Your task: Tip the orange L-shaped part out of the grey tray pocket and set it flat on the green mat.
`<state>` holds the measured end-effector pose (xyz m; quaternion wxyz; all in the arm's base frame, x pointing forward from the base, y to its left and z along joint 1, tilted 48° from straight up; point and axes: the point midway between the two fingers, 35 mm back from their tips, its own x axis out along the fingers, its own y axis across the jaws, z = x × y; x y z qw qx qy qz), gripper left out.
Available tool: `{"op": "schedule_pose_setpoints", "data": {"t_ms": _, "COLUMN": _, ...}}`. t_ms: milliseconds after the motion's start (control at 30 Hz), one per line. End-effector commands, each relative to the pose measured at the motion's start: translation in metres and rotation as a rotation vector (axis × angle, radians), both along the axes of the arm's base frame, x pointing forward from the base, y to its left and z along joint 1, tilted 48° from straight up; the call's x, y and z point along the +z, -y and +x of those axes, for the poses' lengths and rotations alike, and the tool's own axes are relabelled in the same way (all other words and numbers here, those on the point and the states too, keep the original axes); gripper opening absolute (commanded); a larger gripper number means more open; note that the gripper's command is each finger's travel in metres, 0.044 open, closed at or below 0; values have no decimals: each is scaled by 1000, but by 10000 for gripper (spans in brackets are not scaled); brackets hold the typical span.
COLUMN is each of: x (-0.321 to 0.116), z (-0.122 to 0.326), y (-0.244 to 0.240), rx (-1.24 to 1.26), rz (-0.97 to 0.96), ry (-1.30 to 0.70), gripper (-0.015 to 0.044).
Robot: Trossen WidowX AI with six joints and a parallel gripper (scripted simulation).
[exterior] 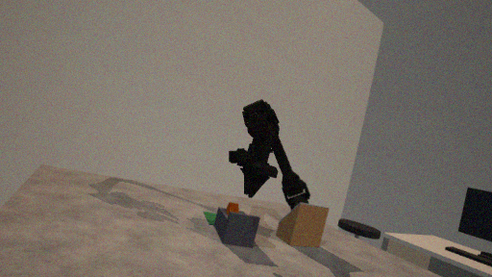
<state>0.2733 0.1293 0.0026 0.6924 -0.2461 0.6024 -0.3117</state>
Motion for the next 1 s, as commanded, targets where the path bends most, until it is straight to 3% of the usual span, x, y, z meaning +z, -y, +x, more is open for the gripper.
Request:
{"op": "schedule_pose_setpoints", "data": {"t_ms": 0, "x": -1, "z": 0, "y": 1, "rx": 3, "rz": -2, "ry": -3, "gripper": 180}}
{"op": "schedule_pose_setpoints", "data": {"t_ms": 567, "x": -1, "z": 0, "y": 1, "rx": 3, "rz": -2, "ry": -3, "gripper": 180}}
{"op": "schedule_pose_setpoints", "data": {"t_ms": 600, "x": 0, "z": 0, "y": 1, "rx": 13, "rz": -3, "ry": -14, "gripper": 206}}
{"op": "schedule_pose_setpoints", "data": {"t_ms": 700, "x": 5, "z": 0, "y": 5, "rx": 100, "rz": -13, "ry": -109, "gripper": 280}}
{"op": "schedule_pose_setpoints", "data": {"t_ms": 967, "x": 32, "z": 1, "y": 27, "rx": 554, "rz": -66, "ry": -609, "gripper": 280}}
